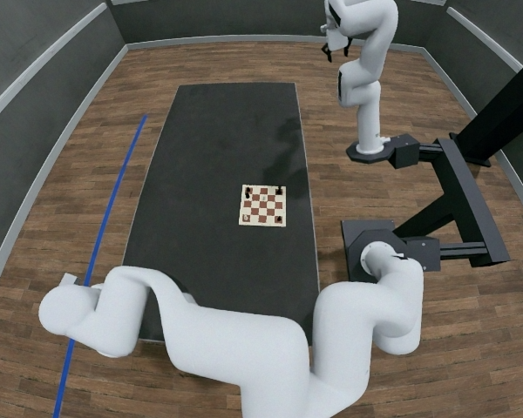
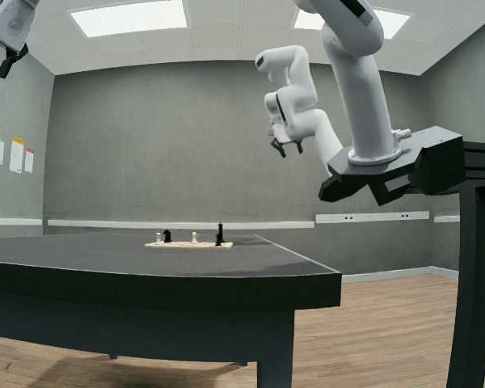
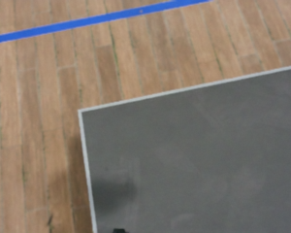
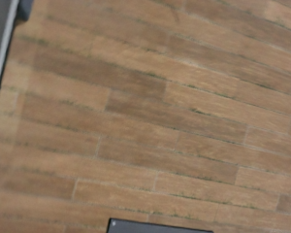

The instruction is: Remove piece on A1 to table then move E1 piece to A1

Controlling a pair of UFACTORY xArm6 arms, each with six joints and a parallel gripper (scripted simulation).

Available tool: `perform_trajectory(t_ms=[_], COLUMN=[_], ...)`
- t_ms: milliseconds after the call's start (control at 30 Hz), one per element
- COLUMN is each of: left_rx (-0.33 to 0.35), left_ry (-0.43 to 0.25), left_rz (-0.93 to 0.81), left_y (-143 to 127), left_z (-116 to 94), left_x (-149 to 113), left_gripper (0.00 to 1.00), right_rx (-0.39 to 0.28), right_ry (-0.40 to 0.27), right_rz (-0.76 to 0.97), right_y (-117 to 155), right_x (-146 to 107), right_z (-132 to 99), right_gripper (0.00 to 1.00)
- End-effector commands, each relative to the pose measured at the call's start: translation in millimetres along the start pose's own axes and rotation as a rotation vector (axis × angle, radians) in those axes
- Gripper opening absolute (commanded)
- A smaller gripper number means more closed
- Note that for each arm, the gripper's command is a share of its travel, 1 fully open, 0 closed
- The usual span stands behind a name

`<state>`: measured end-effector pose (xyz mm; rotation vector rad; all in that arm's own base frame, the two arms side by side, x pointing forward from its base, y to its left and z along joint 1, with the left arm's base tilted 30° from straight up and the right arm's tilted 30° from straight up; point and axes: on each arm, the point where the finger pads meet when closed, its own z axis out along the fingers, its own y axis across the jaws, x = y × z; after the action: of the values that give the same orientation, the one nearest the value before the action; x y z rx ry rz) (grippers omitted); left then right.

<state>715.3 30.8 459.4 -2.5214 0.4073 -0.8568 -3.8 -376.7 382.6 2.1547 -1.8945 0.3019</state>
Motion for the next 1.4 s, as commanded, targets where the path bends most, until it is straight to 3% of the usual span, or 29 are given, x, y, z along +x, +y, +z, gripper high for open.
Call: perform_trajectory(t_ms=[0, 467, 1000, 1133, 1233, 1300, 1367], left_rx=[0.001, 0.001, 0.000, -0.008, -0.024, -0.024, -0.037], left_ry=[0.005, 0.005, 0.004, -0.005, -0.022, -0.022, -0.040], left_rz=[-0.001, -0.001, -0.001, -0.007, -0.018, -0.018, -0.027], left_y=[-1, -1, 1, 15, 42, 42, 70], left_z=[-2, -2, -2, 3, 11, 11, 19], left_x=[2, 2, 2, 2, 2, 2, 1], left_gripper=[1.00, 1.00, 1.00, 1.00, 1.00, 1.00, 1.00], right_rx=[-0.013, -0.030, -0.033, -0.033, -0.033, -0.033, -0.033], right_ry=[0.026, 0.060, 0.065, 0.065, 0.065, 0.065, 0.065], right_rz=[0.092, 0.220, 0.239, 0.239, 0.239, 0.239, 0.239], right_y=[16, 37, 40, 40, 40, 40, 40], right_x=[1, -1, -1, -1, -1, -1, -1], right_z=[-9, -21, -23, -23, -23, -23, -23], right_gripper=[1.00, 1.00, 1.00, 1.00, 1.00, 1.00, 1.00])
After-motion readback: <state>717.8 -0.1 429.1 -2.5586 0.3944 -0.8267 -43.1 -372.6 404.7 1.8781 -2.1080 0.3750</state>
